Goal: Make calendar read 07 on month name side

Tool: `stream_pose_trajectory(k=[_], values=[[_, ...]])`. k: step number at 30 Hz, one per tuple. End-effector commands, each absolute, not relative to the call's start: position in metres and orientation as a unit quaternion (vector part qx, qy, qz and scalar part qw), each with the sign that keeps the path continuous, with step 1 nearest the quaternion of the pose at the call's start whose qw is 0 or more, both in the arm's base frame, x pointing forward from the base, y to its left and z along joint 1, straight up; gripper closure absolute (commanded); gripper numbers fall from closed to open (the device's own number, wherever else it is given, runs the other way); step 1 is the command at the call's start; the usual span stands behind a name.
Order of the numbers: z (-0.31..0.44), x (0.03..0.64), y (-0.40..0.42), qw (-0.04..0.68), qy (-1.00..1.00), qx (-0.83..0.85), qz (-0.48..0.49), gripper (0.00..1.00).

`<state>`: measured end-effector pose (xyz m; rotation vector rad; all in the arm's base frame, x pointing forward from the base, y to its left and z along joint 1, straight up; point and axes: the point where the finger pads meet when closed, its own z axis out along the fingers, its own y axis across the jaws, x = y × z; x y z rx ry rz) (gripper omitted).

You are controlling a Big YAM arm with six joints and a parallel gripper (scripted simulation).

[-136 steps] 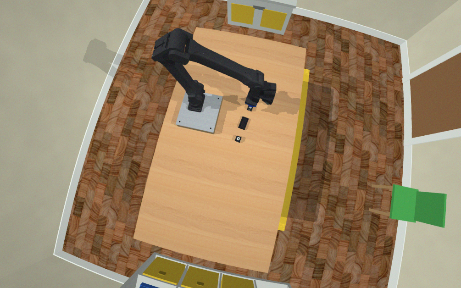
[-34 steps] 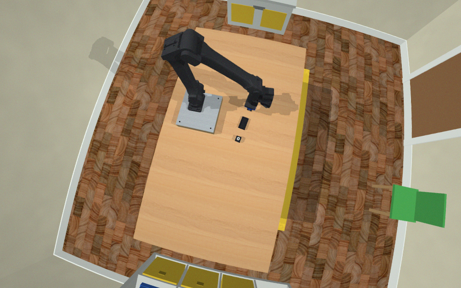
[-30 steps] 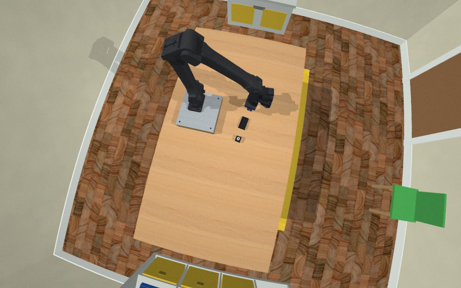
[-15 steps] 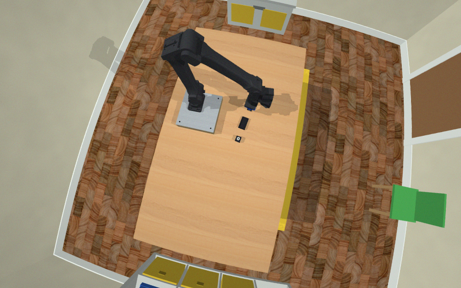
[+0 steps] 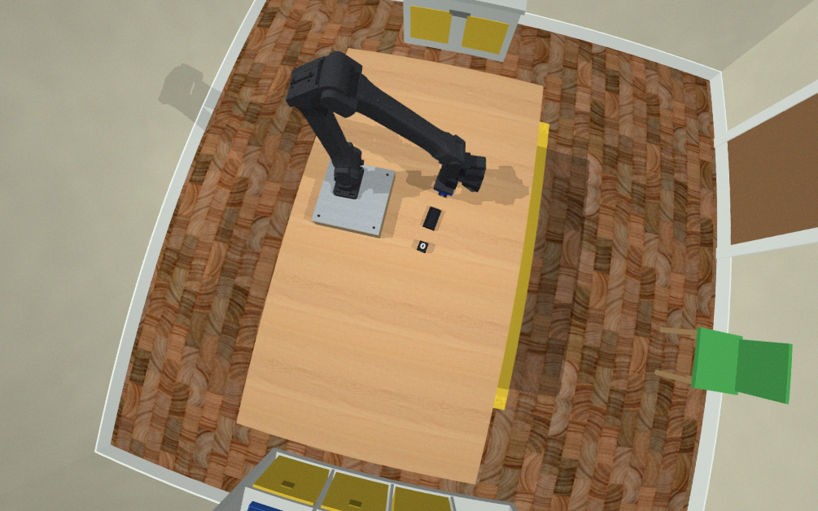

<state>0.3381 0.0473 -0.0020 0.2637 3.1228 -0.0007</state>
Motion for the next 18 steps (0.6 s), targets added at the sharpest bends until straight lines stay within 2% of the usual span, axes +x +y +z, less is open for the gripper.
stream_pose_trajectory(k=[1, 18], values=[[0.0036, 0.3482, 0.0456, 0.018, 0.996, 0.085, 0.002, 0.53], [-0.0041, 0.3439, 0.0451, 0.011, 0.996, 0.085, 0.000, 0.53]])
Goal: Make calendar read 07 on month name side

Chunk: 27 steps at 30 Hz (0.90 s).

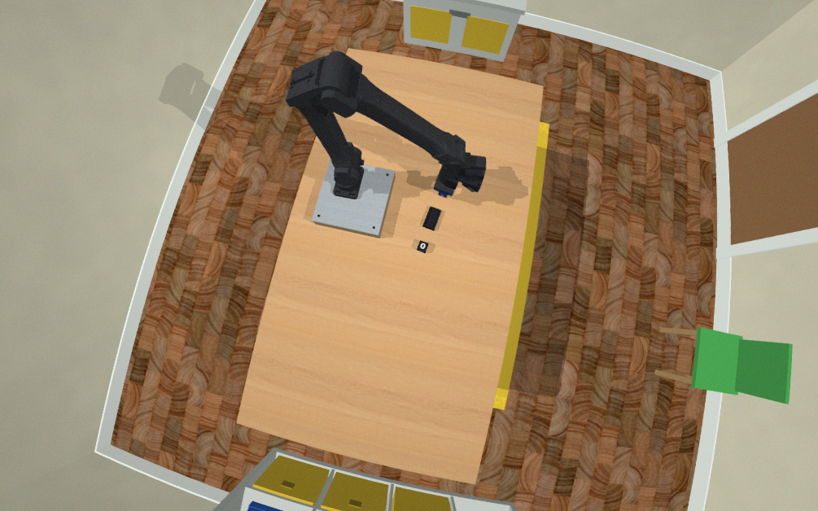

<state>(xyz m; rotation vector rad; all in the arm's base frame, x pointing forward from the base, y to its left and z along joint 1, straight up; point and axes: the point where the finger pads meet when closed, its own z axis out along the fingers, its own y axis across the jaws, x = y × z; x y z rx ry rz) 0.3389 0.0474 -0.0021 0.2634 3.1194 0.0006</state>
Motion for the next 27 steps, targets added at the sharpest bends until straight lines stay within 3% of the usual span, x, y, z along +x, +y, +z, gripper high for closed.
stream_pose_trajectory(k=[1, 27], values=[[-0.005, 0.343, 0.045, 0.010, 0.996, 0.085, 0.000, 0.53], [-0.026, 0.351, 0.046, 0.020, 0.996, 0.085, 0.002, 0.53]])
